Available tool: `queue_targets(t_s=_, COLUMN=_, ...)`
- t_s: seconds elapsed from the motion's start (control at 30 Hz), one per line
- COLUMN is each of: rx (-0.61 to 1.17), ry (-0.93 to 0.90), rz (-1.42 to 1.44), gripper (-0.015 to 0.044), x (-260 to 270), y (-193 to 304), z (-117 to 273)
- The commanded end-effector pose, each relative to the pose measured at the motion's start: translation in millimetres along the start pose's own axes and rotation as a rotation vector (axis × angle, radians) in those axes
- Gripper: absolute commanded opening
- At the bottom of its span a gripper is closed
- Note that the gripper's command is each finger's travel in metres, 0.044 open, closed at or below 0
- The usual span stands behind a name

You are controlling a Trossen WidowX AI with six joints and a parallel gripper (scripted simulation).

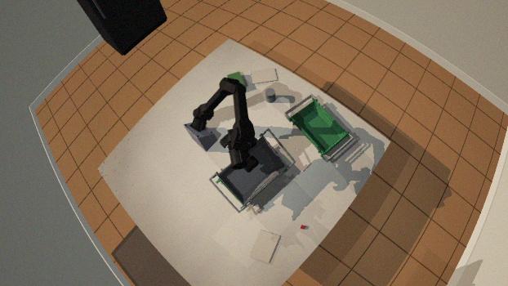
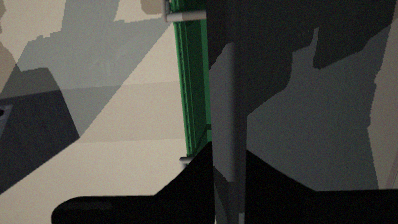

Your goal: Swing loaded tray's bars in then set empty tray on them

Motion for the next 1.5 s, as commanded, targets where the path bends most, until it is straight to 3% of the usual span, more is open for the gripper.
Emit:
queue_targets(t_s=0.0, rx=-0.008, ry=0.016, rz=0.000, gripper=0.0000, x=0.7, y=0.4, z=3.2)
queue_targets(t_s=0.53, rx=-0.008, ry=0.016, rz=0.000, gripper=0.0000, x=0.4, y=0.3, z=0.4)
queue_targets(t_s=1.47, rx=-0.010, ry=0.016, rz=0.001, gripper=0.0000, x=0.9, y=-0.2, z=-45.1)
Point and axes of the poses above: the point midway between the two fingers, 35 mm back from their tips, its own z axis back along the fingers, its own x axis across the jaws, y = z × x, the point moved 3 cm from there along z, back along the fingers, and after that the axes turned 5 degrees about -z, right-handed, at the moved point
